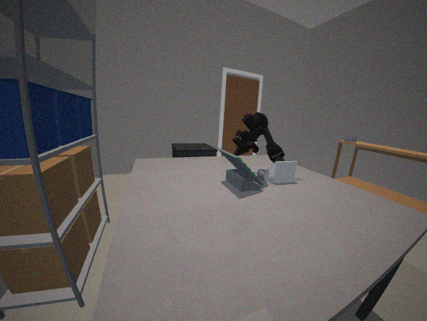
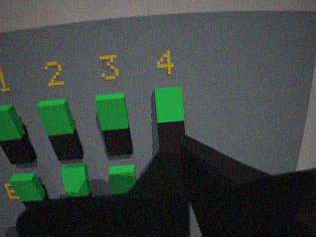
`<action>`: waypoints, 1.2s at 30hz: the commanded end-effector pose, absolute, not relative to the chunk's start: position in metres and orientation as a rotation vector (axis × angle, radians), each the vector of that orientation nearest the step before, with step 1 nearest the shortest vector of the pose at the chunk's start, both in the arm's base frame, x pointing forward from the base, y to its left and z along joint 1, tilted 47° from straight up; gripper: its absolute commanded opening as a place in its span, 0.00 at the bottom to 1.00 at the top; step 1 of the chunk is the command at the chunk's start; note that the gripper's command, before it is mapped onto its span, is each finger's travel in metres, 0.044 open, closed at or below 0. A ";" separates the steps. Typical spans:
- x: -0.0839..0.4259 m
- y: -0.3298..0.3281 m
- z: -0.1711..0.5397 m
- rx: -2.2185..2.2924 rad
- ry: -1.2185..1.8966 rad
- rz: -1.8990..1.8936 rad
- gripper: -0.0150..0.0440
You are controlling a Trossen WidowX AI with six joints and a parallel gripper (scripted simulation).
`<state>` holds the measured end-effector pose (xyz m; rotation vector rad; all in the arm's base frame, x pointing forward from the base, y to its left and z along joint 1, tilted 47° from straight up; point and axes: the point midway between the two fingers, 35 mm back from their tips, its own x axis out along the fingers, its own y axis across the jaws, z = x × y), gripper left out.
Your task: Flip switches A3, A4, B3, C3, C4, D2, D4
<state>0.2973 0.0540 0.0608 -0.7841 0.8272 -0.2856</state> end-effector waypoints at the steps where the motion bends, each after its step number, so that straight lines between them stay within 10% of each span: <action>1: 0.298 0.054 0.060 -0.786 0.829 -0.281 0.25; 36: 0.301 0.052 0.057 -0.786 0.829 -0.281 0.25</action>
